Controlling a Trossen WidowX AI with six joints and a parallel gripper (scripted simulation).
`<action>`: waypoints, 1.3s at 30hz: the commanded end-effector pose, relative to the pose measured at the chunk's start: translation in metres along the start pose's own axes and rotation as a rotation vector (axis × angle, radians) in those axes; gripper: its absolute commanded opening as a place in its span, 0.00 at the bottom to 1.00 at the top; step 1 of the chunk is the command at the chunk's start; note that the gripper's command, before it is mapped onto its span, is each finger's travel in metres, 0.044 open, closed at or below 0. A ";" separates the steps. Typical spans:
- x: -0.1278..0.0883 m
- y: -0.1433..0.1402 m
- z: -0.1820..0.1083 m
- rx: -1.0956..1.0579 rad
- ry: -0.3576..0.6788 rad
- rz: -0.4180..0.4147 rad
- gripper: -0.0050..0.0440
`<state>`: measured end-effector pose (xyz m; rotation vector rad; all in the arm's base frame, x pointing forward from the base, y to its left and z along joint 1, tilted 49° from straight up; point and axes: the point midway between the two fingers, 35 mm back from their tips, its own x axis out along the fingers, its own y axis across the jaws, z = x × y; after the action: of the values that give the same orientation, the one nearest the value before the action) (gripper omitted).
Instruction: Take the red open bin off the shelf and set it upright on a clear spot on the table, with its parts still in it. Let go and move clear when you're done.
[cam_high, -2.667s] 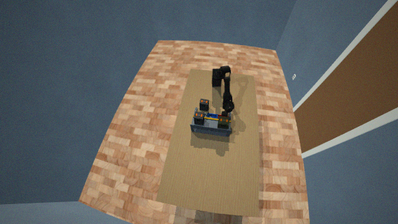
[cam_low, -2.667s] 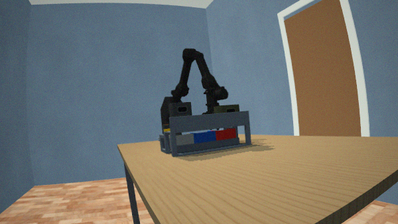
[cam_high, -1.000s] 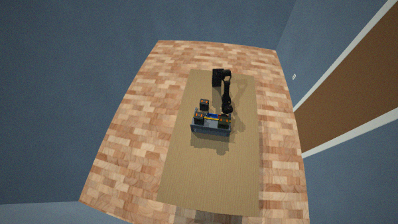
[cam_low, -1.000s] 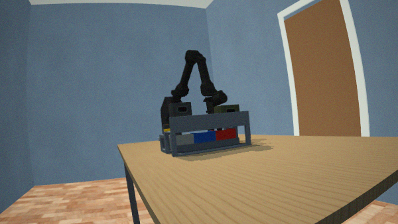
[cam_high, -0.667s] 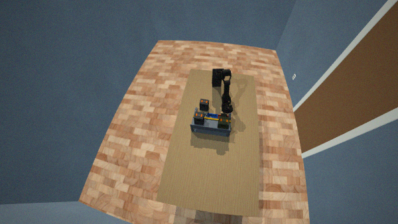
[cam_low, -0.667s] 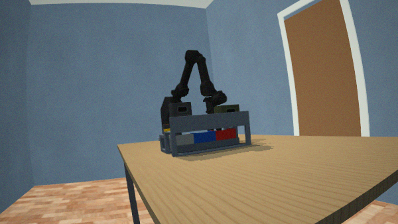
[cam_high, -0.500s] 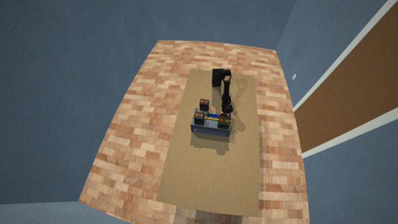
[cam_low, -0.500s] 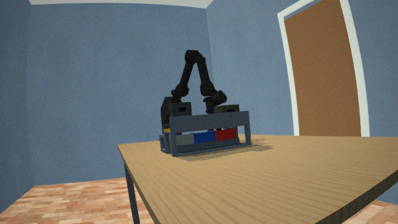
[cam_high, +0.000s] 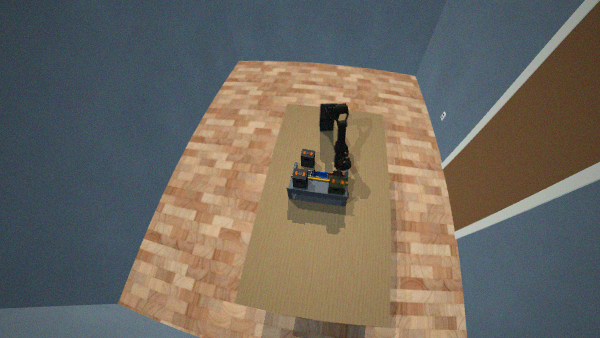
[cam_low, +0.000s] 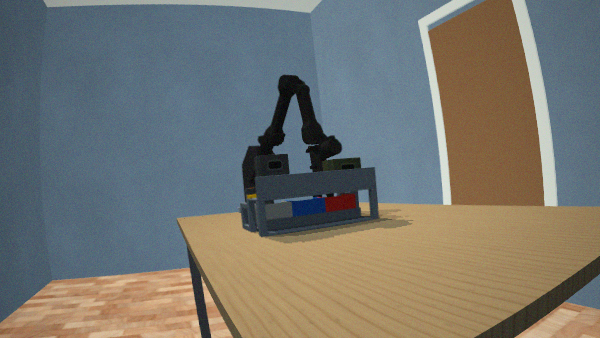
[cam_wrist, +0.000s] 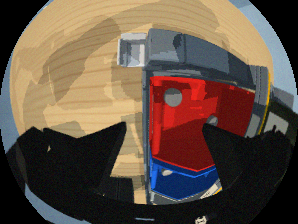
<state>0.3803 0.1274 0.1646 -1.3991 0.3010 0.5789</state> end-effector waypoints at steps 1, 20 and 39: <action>-0.007 -0.009 0.001 0.001 -0.004 -0.028 0.97; -0.009 -0.008 0.001 0.001 -0.004 -0.028 0.97; -0.008 -0.007 0.002 0.001 -0.007 -0.028 0.97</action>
<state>0.3764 0.1269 0.1666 -1.4004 0.2974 0.5769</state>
